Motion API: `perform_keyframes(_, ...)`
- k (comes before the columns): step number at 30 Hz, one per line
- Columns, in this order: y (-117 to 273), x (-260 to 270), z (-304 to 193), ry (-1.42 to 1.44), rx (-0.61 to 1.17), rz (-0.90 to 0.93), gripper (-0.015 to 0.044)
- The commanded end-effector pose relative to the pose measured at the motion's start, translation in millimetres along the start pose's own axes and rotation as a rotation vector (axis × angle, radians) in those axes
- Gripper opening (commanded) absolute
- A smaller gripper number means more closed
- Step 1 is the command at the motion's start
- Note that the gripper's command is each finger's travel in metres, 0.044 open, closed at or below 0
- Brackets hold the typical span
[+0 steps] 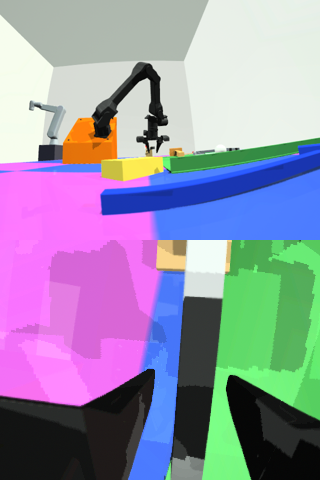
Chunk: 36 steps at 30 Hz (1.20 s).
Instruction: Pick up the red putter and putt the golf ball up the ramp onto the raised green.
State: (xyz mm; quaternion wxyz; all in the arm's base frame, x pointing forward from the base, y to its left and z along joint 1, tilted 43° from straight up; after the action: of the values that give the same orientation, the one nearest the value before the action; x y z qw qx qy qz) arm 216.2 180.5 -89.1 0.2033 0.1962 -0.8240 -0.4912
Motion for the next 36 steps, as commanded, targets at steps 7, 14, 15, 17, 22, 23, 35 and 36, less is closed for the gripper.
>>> perform_keyframes(7, 0.3, -0.3, -0.1, -0.001, 0.000, 0.000, 0.0046)
perform_keyframes(14, 7.5, -2.2, 2.1, -0.001, -0.001, -0.001, 0.0000)
perform_keyframes(15, 12.2, -3.2, 3.6, -0.001, -0.002, -0.001, 0.0000)
perform_keyframes(17, 25.3, -5.7, 7.5, 0.000, -0.004, -0.001, 0.0000)
perform_keyframes(22, 66.9, -9.0, 19.0, 0.001, -0.006, -0.001, 0.0000)
perform_keyframes(23, 75.6, -8.9, 21.2, 0.001, -0.007, 0.000, 0.0000)
perform_keyframes(35, 105.9, -10.8, -9.3, -0.241, 0.022, -0.020, 0.0000)
perform_keyframes(36, 108.8, -10.9, -15.8, -0.286, 0.026, -0.023, 0.0000)
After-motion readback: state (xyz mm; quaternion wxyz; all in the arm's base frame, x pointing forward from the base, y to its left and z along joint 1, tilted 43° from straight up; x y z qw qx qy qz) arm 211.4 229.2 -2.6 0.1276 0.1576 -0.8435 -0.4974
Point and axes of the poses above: the point midway between the two fingers, 35 mm back from their tips, its own y axis back along the fingers, its own x axis across the jaws, z = x × y, the point moved 8 cm from there along y, back along the fingers, and after that the axes turned 15 degrees about y, right-handed, at the moved point
